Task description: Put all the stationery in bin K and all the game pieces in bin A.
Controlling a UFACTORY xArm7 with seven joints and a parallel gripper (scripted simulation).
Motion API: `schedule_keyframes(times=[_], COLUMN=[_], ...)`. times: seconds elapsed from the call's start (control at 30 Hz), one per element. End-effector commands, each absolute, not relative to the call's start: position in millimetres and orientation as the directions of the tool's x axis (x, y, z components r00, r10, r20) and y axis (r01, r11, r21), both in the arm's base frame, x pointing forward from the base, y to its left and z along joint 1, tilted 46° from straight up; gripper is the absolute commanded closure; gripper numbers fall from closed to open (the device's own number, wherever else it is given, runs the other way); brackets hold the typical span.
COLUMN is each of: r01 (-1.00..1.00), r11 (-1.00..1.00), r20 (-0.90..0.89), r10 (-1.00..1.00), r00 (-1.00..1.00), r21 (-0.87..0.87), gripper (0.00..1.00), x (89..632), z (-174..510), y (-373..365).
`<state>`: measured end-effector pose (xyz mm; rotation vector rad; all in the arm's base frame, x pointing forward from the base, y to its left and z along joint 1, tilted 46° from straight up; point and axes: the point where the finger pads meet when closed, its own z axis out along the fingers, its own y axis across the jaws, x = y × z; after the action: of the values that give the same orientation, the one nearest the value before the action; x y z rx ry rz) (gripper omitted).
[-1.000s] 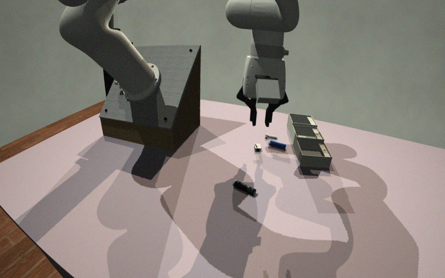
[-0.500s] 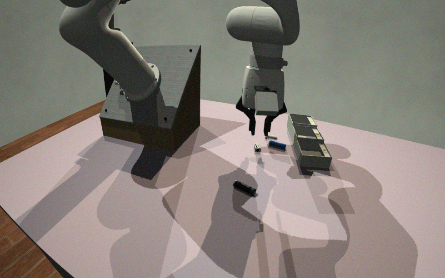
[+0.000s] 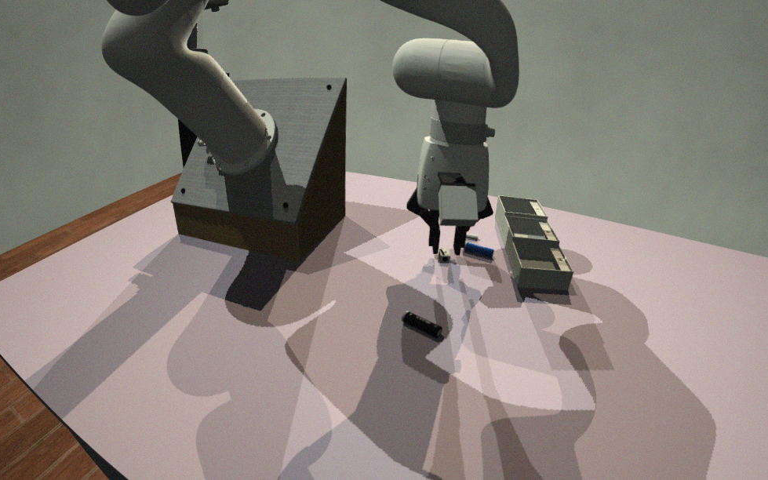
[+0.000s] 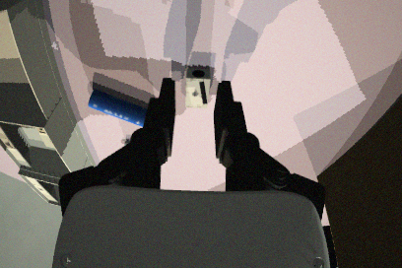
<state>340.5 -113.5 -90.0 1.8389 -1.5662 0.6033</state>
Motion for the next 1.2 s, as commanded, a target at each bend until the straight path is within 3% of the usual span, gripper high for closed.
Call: schedule_keyframes(times=[0.0, 0.6, 0.63, 1.17], r01=[-0.981, -0.981, -0.981, -0.981], r11=[-0.087, -0.087, -0.087, -0.087], r20=[0.702, 0.702, 0.702, 0.702], r10=[-0.687, -0.687, -0.687, -0.687], r00=[0.185, 0.185, 0.185, 0.185], r21=[0.173, 0.173, 0.173, 0.173], gripper=[0.71, 0.71, 1.0, 1.0], x=[340.8, 340.1, 340.0, 340.1], z=[-93.4, -96.9, -96.9, -96.9], y=[-116.3, -120.3, -120.3, -120.2])
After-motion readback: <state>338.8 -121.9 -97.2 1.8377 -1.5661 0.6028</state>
